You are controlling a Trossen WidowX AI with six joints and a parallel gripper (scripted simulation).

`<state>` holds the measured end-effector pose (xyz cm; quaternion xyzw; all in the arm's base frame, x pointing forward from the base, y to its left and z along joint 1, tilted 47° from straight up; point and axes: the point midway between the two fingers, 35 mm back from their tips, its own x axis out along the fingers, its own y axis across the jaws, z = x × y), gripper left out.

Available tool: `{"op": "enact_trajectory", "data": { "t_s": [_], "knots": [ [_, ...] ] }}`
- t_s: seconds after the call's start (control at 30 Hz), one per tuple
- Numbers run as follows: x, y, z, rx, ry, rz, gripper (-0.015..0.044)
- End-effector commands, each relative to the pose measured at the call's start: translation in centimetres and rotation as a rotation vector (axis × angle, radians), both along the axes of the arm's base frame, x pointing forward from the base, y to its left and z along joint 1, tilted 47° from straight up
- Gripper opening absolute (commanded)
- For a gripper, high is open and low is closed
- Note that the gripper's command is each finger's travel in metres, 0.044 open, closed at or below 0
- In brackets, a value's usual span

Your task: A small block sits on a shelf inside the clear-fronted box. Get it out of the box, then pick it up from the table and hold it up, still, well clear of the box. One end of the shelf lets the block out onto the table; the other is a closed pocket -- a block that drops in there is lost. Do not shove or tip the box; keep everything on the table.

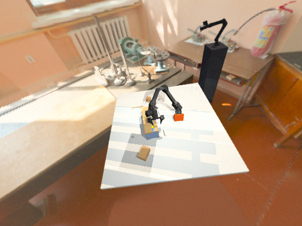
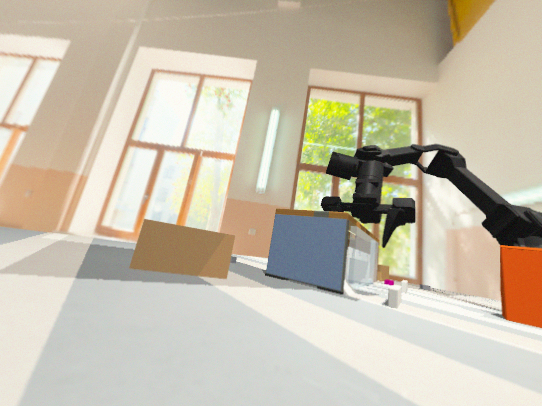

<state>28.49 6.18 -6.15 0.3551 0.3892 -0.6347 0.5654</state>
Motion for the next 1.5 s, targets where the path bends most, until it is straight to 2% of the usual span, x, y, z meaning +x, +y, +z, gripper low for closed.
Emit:
{"op": "enact_trajectory", "data": {
  "t_s": [0.0,1.17,1.47],
  "knots": [
    [0.1,0.4,-0.3,0.005,-0.004,-0.004,0.04],
    [0.0,2.9,-2.8,0.007,-0.005,-0.004,0.04],
    [0.5,7.2,1.7,0.004,0.003,0.001,0.04]
  ]
}}
